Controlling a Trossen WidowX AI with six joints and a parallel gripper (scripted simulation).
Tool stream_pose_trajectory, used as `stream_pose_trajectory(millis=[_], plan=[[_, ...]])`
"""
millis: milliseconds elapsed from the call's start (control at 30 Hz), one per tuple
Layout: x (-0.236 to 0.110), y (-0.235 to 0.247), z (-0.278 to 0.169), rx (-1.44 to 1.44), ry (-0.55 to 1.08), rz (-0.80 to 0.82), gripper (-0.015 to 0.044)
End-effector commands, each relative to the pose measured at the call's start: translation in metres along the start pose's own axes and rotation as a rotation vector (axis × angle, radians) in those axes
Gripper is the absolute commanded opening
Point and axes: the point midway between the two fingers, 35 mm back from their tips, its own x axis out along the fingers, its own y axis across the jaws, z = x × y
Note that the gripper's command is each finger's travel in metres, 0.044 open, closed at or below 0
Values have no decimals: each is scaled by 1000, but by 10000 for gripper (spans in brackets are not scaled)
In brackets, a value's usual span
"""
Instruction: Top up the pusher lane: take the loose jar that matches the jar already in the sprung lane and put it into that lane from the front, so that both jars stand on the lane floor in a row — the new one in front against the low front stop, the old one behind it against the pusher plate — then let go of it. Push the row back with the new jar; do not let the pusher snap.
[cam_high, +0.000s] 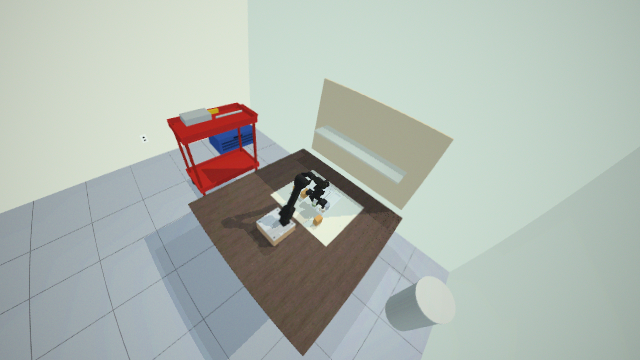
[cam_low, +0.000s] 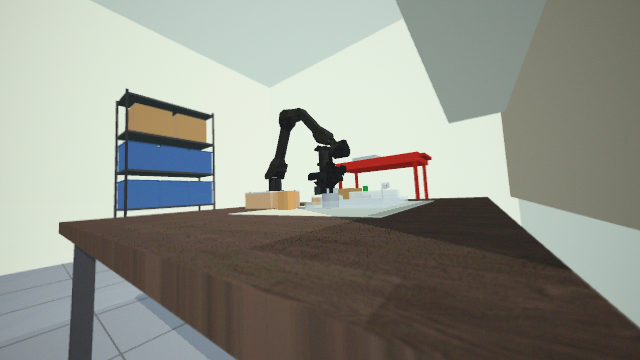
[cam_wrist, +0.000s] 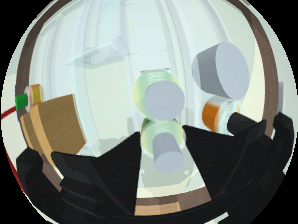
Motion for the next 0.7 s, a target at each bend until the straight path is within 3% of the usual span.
stream_pose_trajectory(millis=[0, 133, 667], plan=[[0, 0, 0, -2, 1, 2, 210], [0, 0, 0, -2, 1, 2, 294], [-20, 0, 0, -2, 1, 2, 294]])
